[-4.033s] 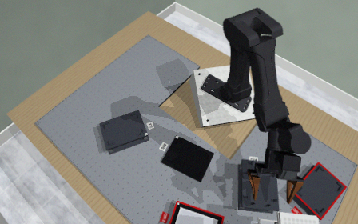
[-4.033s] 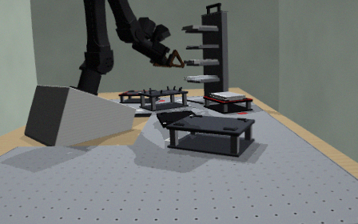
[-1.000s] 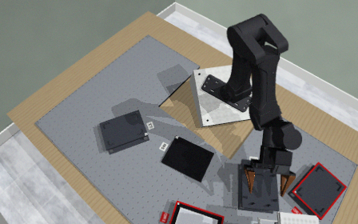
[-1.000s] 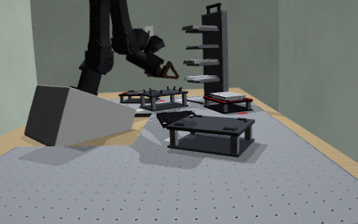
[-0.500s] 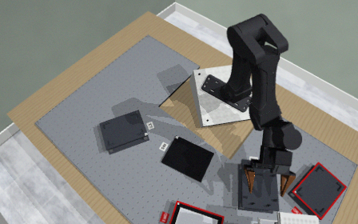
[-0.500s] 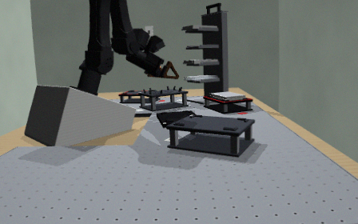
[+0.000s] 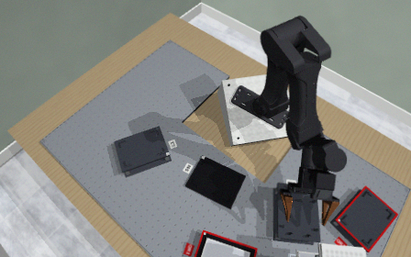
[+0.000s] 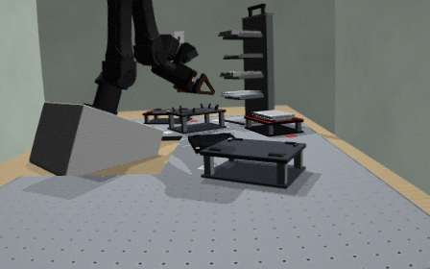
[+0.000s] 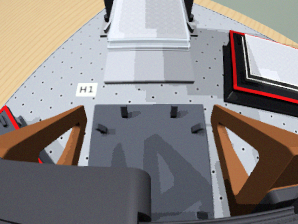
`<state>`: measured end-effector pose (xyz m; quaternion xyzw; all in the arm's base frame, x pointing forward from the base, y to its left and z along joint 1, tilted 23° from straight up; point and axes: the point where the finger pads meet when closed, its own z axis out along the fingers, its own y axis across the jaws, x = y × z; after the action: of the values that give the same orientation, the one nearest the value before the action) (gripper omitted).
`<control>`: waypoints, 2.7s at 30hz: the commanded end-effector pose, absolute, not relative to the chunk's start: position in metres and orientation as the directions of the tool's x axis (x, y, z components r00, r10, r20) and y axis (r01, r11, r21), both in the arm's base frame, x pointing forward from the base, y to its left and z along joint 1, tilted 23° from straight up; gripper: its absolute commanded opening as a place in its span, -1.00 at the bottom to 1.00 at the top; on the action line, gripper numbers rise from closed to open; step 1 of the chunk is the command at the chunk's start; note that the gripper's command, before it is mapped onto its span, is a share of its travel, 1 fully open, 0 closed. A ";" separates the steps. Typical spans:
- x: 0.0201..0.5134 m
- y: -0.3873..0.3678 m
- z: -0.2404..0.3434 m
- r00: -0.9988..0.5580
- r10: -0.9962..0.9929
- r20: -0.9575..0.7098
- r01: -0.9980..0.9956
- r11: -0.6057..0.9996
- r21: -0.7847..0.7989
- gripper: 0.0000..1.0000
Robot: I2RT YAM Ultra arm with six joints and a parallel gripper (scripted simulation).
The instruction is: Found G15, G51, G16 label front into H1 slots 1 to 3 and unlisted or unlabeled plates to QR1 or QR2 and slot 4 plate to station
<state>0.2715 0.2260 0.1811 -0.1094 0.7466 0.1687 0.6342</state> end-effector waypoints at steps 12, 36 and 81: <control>0.272 0.227 0.185 -0.164 0.060 -0.985 -0.378 0.918 0.119 1.00; 0.242 0.215 0.178 -0.165 0.060 -0.984 -0.378 0.918 0.120 1.00; 0.204 0.191 0.242 -0.167 0.061 -0.984 -0.377 0.918 0.121 1.00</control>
<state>0.2054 0.1964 0.2426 -0.0999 0.7357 0.1908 0.6421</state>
